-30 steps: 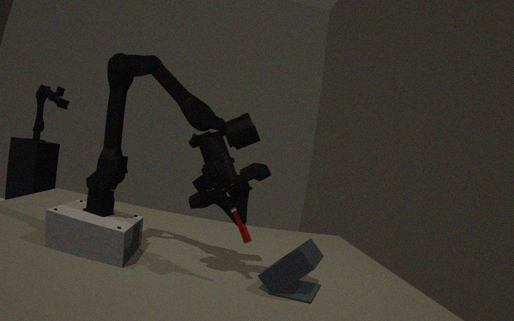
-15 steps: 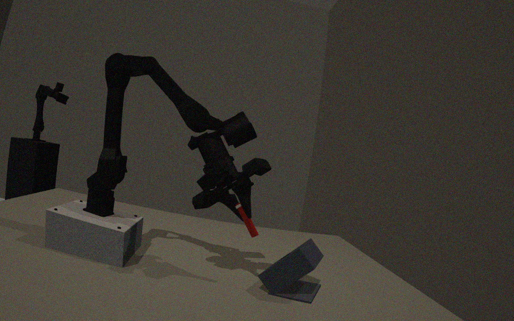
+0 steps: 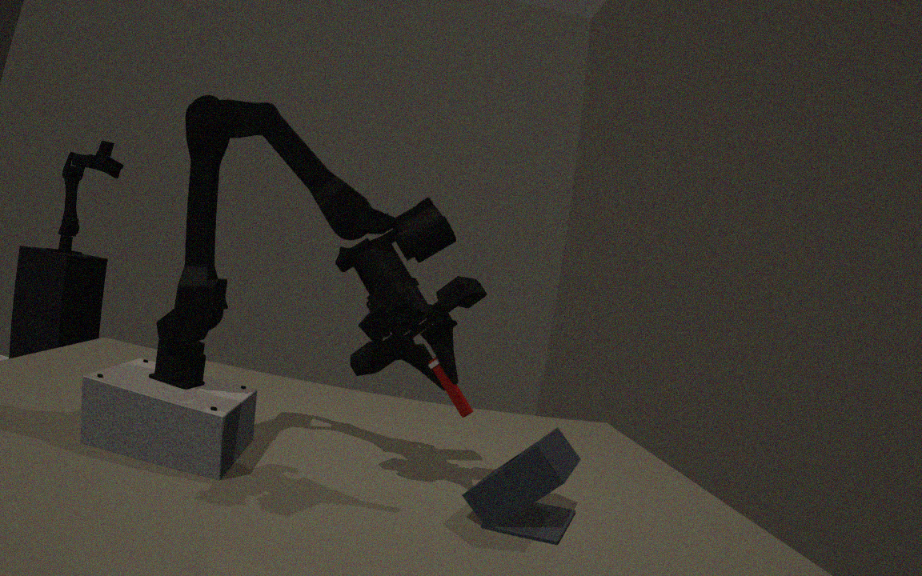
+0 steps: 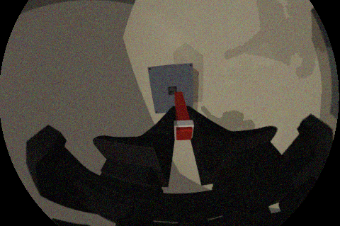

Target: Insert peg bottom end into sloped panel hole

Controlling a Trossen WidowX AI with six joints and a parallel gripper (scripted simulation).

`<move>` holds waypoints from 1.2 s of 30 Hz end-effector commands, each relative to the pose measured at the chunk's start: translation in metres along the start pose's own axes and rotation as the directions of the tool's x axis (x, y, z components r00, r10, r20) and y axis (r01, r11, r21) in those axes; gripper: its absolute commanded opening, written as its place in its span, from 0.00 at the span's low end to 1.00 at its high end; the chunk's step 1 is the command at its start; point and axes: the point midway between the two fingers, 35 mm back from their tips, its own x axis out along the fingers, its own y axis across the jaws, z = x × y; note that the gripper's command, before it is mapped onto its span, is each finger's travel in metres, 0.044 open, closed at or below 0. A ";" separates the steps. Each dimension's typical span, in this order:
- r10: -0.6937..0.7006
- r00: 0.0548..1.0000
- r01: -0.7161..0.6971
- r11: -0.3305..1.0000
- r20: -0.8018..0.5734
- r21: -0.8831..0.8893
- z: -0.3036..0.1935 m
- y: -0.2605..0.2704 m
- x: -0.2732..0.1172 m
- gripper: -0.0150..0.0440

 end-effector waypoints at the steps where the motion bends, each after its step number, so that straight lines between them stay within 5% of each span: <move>1: 0.006 1.000 -0.006 1.000 0.002 -0.008 -0.001 0.001 0.004 0.25; 36: 0.055 0.998 -0.056 0.998 -0.023 -0.028 -0.014 0.005 0.042 0.25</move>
